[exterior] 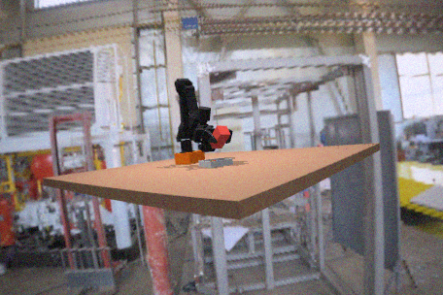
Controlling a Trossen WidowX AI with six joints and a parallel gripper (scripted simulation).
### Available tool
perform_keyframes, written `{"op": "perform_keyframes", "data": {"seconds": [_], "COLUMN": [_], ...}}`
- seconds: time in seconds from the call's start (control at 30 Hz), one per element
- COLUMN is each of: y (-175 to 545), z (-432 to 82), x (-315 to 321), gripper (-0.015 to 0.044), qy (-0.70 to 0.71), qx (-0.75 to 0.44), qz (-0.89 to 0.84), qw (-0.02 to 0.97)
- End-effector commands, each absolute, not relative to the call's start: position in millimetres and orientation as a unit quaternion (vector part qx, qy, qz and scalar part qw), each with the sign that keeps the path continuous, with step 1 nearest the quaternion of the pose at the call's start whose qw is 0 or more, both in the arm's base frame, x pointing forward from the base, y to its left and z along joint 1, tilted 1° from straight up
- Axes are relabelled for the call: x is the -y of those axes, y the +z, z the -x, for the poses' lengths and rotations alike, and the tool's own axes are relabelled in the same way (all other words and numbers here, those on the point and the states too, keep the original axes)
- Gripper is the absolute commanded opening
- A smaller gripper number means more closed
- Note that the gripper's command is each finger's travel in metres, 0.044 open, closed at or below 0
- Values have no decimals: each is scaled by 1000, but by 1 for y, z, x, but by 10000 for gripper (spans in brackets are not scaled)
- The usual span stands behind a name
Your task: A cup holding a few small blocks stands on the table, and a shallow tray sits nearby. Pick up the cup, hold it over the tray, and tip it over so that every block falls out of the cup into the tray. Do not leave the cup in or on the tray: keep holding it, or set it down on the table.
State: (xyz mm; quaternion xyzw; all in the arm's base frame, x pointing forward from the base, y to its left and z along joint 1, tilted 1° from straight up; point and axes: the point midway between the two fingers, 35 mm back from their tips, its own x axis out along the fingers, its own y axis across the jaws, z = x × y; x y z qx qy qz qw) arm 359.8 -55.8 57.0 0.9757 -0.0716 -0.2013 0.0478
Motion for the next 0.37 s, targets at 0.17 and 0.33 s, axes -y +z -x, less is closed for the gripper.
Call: {"op": "perform_keyframes", "data": {"seconds": [0.17, 0.33], "y": [56, 57], "z": [-357, -356], "x": [55, 55], "gripper": [0, 0], "qy": [-170, -152], "qx": [74, 75], "qz": [-982, -984], "qw": [48, 50]}}
